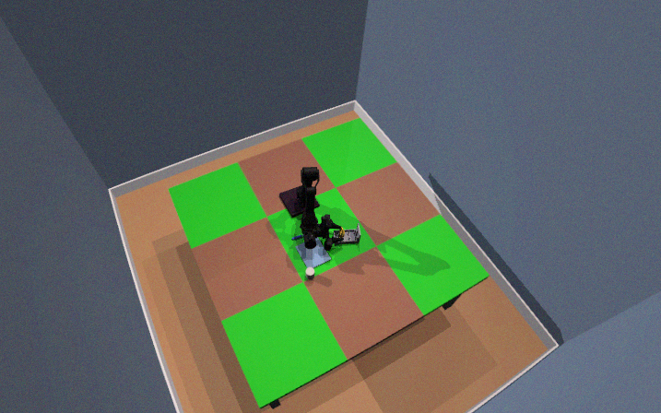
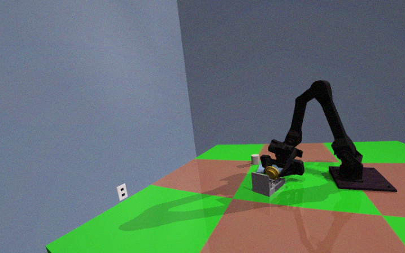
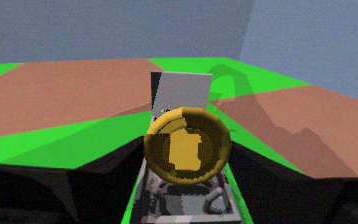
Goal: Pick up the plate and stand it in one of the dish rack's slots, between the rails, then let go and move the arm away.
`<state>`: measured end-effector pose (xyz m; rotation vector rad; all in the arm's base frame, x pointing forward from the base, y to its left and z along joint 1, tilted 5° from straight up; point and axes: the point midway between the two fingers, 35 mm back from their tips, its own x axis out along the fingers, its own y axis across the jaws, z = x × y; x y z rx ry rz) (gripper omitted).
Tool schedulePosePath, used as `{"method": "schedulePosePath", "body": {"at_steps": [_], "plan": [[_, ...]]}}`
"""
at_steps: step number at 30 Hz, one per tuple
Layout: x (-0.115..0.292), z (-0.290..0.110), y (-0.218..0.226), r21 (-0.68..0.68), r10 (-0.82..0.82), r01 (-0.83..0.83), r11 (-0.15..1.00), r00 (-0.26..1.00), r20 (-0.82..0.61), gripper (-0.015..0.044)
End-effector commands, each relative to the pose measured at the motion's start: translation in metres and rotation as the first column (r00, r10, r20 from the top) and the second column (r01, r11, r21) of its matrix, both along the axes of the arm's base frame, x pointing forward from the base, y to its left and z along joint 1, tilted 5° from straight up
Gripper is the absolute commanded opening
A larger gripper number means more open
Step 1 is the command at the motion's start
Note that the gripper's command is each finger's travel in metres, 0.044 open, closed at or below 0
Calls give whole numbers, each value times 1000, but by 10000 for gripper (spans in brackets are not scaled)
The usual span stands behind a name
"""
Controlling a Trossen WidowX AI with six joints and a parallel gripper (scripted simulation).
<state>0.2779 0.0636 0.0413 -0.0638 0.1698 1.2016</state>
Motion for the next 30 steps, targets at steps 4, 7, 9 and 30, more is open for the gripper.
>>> {"method": "schedulePosePath", "body": {"at_steps": [4,7,9,30], "plan": [[0,0,0,0,0,0,1000,1000,0,210],[0,0,0,0,0,0,1000,1000,0,289],[0,0,0,0,0,0,1000,1000,0,341],[7,118,-11,14,31,-31,999,999,20,400]]}}
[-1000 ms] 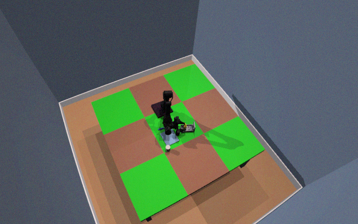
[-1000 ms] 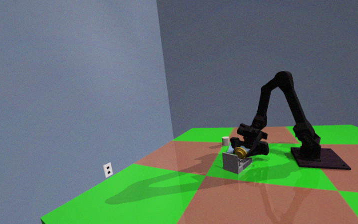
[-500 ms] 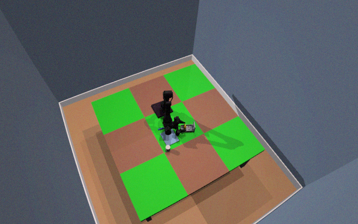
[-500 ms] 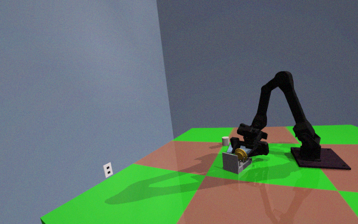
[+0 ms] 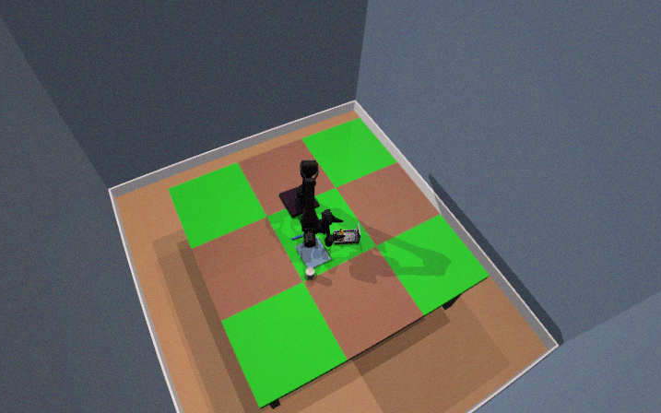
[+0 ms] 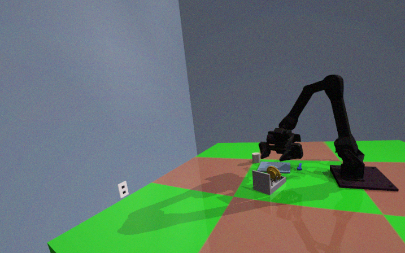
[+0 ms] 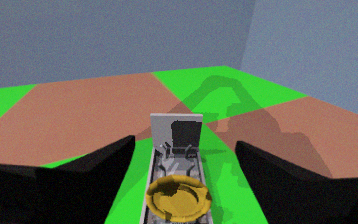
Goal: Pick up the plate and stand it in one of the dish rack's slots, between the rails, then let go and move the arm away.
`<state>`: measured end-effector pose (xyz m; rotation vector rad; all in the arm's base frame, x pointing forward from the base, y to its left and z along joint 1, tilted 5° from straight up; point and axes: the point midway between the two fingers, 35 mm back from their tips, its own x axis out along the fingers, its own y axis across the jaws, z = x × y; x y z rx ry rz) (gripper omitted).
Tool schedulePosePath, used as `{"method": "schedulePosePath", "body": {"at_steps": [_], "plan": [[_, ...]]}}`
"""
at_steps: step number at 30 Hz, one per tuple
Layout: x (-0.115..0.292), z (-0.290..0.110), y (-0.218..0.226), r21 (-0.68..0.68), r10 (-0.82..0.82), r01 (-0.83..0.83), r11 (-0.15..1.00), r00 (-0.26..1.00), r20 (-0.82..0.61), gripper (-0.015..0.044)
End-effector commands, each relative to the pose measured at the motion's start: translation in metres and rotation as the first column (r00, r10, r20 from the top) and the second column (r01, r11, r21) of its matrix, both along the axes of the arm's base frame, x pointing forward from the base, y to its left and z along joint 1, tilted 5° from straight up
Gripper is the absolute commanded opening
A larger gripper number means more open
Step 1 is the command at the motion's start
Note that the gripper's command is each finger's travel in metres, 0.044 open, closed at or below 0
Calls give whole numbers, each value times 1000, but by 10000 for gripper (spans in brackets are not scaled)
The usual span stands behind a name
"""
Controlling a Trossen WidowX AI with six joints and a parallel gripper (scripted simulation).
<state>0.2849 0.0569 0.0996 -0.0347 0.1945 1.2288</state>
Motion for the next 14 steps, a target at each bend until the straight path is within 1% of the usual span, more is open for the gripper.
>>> {"method": "schedulePosePath", "body": {"at_steps": [1,9,14], "plan": [[0,60,-4,4,6,-6,1000,998,55,400],[1,60,-5,1,6,-6,1000,999,51,400],[1,62,-9,-77,-4,0,997,998,-58,400]]}}
